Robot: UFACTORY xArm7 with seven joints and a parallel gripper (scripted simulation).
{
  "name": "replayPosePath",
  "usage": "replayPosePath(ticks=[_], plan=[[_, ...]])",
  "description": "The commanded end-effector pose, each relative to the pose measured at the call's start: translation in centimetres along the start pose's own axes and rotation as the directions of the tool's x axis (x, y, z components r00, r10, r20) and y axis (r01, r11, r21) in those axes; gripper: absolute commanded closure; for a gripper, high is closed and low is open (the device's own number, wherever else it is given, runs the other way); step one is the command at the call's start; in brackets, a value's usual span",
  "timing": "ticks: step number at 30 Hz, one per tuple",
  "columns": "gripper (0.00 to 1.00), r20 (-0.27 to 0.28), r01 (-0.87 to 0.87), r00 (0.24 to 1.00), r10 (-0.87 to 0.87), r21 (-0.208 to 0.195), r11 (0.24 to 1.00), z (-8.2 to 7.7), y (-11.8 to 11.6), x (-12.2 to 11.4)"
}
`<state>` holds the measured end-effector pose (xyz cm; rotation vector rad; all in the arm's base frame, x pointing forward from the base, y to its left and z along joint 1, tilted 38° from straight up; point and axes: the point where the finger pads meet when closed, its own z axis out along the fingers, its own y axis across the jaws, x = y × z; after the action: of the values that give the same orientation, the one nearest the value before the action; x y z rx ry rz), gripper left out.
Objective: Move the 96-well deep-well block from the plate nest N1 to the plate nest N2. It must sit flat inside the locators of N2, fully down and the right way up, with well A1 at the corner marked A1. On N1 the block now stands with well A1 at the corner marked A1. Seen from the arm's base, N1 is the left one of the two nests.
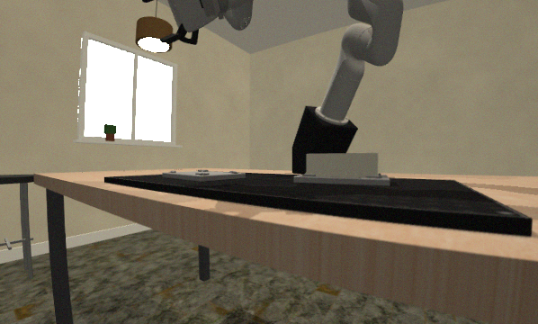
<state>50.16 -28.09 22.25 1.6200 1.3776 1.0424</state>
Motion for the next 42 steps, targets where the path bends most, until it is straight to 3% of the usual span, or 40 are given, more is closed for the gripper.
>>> replayPosePath(ticks=[1, 17, 19, 31, 32, 41, 42], plan=[[0.0, 0.003, 0.001, 1.0, -0.001, -0.003, 1.0, -0.1, 0.2, -0.2], [0.0, 0.003, 0.001, 1.0, -0.001, -0.003, 1.0, -0.1, 0.2, -0.2], [0.0, 0.042, 0.04, 0.998, -0.039, -0.02, 0.999, 0.2, 0.9, 0.4], [0.0, 0.101, 0.088, 0.991, -0.085, -0.032, 0.996, 1.5, 4.7, 4.4], [0.0, 0.121, 0.099, 0.988, -0.095, -0.028, 0.995, 1.5, 4.9, 4.9], [0.0, 0.134, 0.103, 0.986, -0.1, -0.017, 0.995, 1.7, 6.1, 8.1], [0.0, 0.139, 0.1, 0.985, -0.099, 0.002, 0.995, 1.7, 6.2, 8.6]])
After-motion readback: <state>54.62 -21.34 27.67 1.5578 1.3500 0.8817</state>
